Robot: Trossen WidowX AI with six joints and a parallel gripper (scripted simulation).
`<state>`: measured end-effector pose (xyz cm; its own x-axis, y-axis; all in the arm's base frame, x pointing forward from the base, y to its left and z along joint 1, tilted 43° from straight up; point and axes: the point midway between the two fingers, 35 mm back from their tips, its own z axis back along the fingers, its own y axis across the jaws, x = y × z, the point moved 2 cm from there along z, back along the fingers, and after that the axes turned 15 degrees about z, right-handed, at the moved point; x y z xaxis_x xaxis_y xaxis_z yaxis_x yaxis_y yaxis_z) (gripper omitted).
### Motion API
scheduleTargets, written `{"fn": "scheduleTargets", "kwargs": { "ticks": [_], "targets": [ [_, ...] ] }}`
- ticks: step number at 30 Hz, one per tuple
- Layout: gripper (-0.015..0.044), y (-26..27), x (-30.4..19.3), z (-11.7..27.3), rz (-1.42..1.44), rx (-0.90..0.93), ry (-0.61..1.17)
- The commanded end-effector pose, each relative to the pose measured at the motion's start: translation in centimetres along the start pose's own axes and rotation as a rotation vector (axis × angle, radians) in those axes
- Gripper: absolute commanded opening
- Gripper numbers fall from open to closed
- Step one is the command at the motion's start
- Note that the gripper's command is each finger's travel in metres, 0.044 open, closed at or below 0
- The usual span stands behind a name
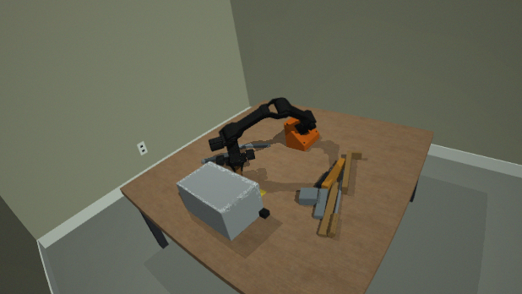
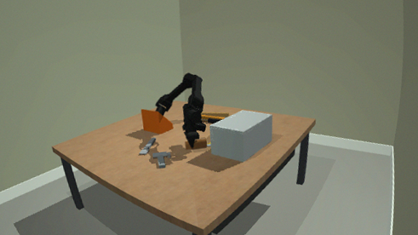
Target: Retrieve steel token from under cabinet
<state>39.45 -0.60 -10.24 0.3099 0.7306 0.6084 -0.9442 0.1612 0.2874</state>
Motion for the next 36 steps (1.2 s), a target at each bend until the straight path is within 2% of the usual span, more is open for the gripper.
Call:
{"fn": "scheduleTargets", "kwargs": {
  "ticks": [1, 10, 36],
  "targets": [
    [0.0000, 0.4, 0.1, -0.1, -0.004, 0.003, -0.005],
    [0.0000, 0.8, -0.4, -0.1, -0.004, 0.003, -0.005],
    [0.0000, 2.1, -6.4, -0.1, -0.004, 0.002, -0.001]
  ]
}}
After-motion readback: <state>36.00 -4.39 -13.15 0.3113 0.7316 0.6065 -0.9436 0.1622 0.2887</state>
